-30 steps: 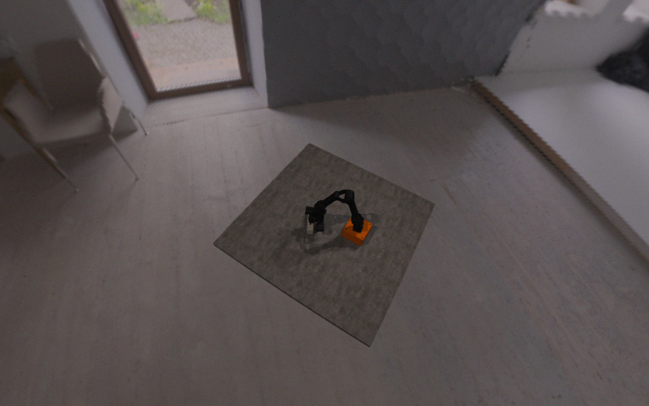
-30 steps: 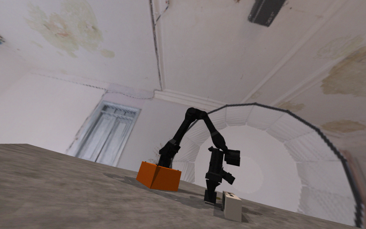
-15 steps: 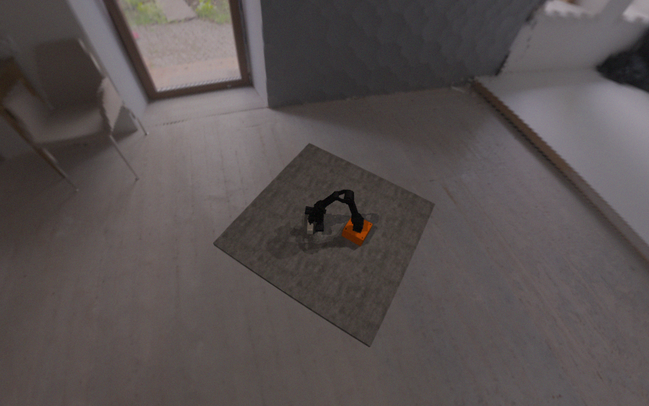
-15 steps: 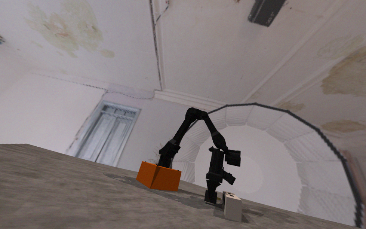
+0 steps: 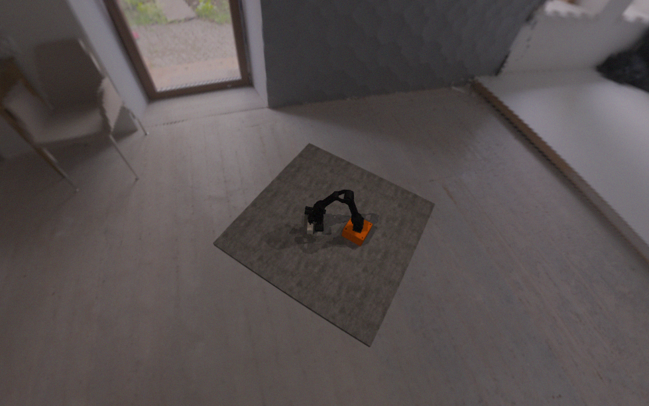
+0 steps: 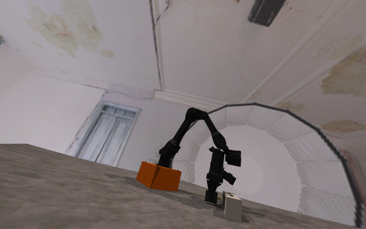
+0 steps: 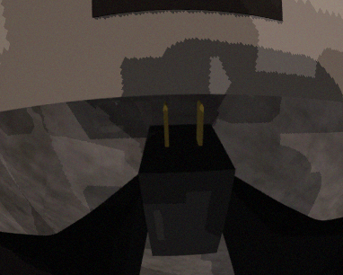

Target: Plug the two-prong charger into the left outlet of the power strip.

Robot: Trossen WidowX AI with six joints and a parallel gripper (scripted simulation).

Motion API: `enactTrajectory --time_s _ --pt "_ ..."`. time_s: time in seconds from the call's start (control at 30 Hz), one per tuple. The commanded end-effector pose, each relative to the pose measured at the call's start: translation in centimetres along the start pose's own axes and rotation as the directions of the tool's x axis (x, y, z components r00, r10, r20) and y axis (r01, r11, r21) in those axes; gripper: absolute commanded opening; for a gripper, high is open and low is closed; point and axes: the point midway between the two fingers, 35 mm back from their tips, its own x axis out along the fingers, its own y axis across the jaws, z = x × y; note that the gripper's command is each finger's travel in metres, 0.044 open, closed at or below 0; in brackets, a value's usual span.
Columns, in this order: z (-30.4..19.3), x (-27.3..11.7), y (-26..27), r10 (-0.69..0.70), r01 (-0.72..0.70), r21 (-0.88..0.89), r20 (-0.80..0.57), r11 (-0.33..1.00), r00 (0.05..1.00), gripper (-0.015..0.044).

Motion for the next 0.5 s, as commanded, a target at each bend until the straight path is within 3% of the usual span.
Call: enactTrajectory --time_s 0.0,0.47 --pt "0.19 -0.04 0.06 0.004 -0.004 0.006 0.002 1.0 1.0 0.0" --pt "0.35 -0.06 0.06 0.004 -0.004 0.006 0.002 1.0 1.0 0.0"
